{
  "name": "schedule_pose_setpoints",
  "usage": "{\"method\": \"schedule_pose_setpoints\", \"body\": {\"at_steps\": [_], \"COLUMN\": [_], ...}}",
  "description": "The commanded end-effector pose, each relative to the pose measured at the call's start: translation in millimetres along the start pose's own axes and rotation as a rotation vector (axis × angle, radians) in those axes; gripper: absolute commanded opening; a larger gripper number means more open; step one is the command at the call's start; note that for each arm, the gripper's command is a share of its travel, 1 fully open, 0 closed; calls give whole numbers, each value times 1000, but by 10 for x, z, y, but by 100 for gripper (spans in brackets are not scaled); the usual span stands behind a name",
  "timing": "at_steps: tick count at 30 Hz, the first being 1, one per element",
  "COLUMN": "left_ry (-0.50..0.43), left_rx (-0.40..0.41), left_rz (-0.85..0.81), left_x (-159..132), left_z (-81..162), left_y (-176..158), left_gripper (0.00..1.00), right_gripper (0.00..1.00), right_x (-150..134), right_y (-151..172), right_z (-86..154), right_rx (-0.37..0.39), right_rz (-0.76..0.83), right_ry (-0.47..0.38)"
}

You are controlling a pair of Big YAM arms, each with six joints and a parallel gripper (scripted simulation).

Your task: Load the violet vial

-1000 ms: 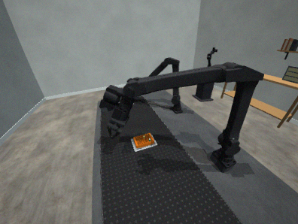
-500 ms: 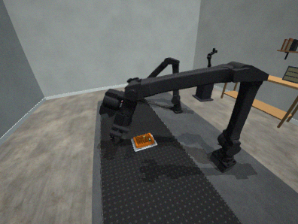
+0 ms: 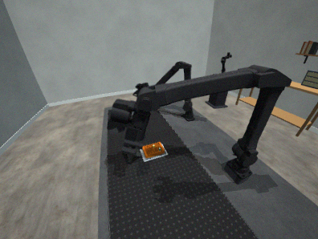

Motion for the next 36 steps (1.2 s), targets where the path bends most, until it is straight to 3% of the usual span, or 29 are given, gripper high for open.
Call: {"method": "schedule_pose_setpoints", "body": {"at_steps": [1, 2, 3, 5, 6, 7, 8, 9, 12, 16, 17, 18, 19, 20, 22, 23, 31, 32, 34, 36], "left_ry": [-42, 6, -32, -32, 23, 25, 73, 49, 21, 22, 69, 49, 84, 62, 62, 110, 85, 130, 144, 171], "left_rx": [-1, 4, 5, 5, 12, 11, 14, 12, 12, 13, 15, 17, 19, 19, 19, 19, 21, 20, 22, 21], "left_rz": [-2, 12, 57, 57, 71, 73, 67, 49, 51, 50, 66, 109, 126, 130, 130, 113, 105, 123, 183, 177], "left_x": [-34, -92, 105, 105, 102, 82, -161, -175, -194, -285, -345, -221, -157, -190, -190, -420, -580, -643, -461, -731], "left_z": [165, 169, 375, 375, 178, 184, 61, 195, 208, 227, 235, 368, 252, 391, 391, 259, 303, 314, 340, 342], "left_y": [198, 230, 270, 270, 283, 315, 343, 387, 483, 613, 641, 683, 708, 747, 747, 759, 998, 1021, 1103, 1129], "left_gripper": [100, 100, 100, 100, 100, 100, 100, 100, 100, 100, 100, 100, 100, 100, 100, 100, 100, 100, 100, 100], "right_gripper": [24, 24, 24, 24, 24, 24, 24, 24, 24, 24, 24, 24, 24, 24, 24, 24, 24, 24, 24, 24], "right_x": [161, 161, 161, 161, 161, 161, 161, 161, 161, 161, 161, 161, 161, 161, 161, 161, 161, 161, 161, 161], "right_y": [-84, -84, -84, -84, -84, -84, -84, -84, -84, -84, -84, -84, -84, -84, -84, -84, -84, -84, -84, -84], "right_z": [-41, -41, -41, -41, -41, -41, -41, -41, -41, -41, -41, -41, -41, -41, -41, -41, -41, -41, -41, -41], "right_rx": [-19, -19, -19, -19, -19, -19, -19, -19, -19, -19, -19, -19, -19, -19, -19, -19, -19, -19, -19, -19], "right_rz": [-1, -1, -1, -1, -1, -1, -1, -1, -1, -1, -1, -1, -1, -1, -1, -1, -1, -1, -1, -1], "right_ry": [-35, -35, -35, -35, -35, -35, -35, -35, -35, -35, -35, -35, -35, -35, -35, -35, -35, -35, -35, -35]}}
Point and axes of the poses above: on each arm, the point where the finger pads meet when closed, its own z axis back along the fingers, its own y axis across the jaws, x = y × z, the point moved 7 cm from there along z, back along the fingers, and after that the axes turned 9 degrees about z, right-handed, at the moved point
